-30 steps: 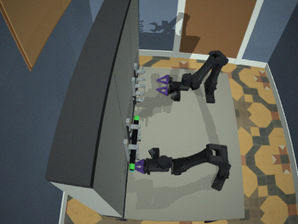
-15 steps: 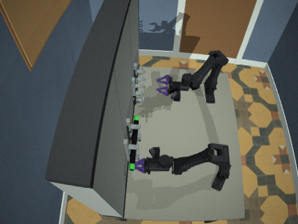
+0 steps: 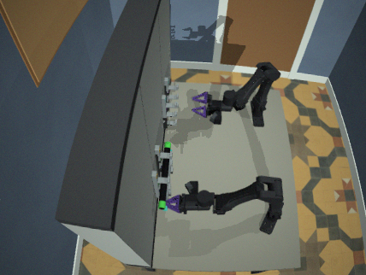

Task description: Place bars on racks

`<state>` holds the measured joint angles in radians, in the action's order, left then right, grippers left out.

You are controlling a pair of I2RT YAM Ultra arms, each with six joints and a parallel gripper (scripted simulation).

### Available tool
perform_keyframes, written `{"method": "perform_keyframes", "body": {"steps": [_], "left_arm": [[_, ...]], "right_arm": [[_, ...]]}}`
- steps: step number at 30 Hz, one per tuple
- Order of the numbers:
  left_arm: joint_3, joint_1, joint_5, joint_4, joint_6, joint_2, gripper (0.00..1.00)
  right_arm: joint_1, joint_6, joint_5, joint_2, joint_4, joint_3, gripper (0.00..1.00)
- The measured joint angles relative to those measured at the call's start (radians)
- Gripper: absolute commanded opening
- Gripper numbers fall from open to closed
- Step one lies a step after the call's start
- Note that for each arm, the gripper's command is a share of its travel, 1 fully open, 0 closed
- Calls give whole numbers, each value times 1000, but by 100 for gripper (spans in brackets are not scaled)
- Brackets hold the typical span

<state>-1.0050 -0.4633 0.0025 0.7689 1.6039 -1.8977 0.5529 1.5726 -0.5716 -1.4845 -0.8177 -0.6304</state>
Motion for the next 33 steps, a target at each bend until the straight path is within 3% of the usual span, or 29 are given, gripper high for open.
{"method": "perform_keyframes", "body": {"steps": [33], "left_arm": [[121, 1, -1, 60, 0, 64, 0]], "right_arm": [[0, 0, 0, 0, 0, 0, 100]]}}
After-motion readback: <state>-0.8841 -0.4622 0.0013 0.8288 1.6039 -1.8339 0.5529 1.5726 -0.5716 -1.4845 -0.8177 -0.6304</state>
